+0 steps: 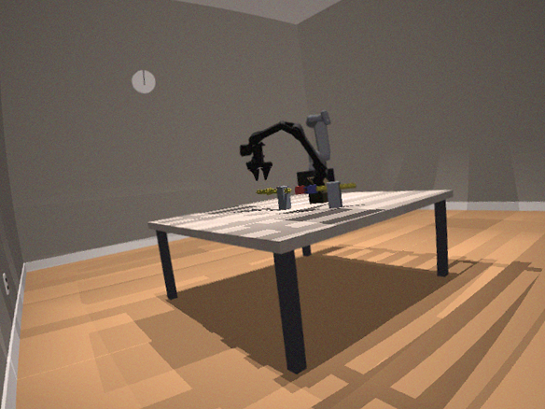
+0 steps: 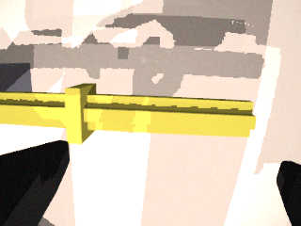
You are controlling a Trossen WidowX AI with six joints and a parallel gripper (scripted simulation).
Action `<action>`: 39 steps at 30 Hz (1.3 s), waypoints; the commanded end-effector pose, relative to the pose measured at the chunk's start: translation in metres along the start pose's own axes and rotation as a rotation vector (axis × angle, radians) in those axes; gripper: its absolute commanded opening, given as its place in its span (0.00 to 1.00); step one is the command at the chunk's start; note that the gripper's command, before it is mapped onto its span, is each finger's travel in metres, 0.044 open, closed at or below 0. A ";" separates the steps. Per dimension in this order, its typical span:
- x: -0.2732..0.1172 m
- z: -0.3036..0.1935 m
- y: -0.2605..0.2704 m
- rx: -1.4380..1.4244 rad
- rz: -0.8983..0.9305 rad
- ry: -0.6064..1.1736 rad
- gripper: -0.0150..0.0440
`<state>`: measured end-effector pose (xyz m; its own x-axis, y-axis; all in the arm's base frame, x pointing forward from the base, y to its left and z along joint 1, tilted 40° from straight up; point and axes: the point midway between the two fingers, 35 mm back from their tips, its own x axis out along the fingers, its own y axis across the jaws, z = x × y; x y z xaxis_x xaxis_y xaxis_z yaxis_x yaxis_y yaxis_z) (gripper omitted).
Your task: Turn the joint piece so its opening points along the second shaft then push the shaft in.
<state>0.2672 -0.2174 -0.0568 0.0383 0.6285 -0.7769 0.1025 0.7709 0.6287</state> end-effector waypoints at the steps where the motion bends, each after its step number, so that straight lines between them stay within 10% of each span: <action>1: 0.005 0.000 -0.002 0.032 -0.004 0.011 1.00; 39: 0.065 0.002 -0.006 1.331 -0.047 0.052 1.00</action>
<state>0.2732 -0.1869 -0.1040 -0.0081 0.6261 -0.7797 0.9776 0.1688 0.1254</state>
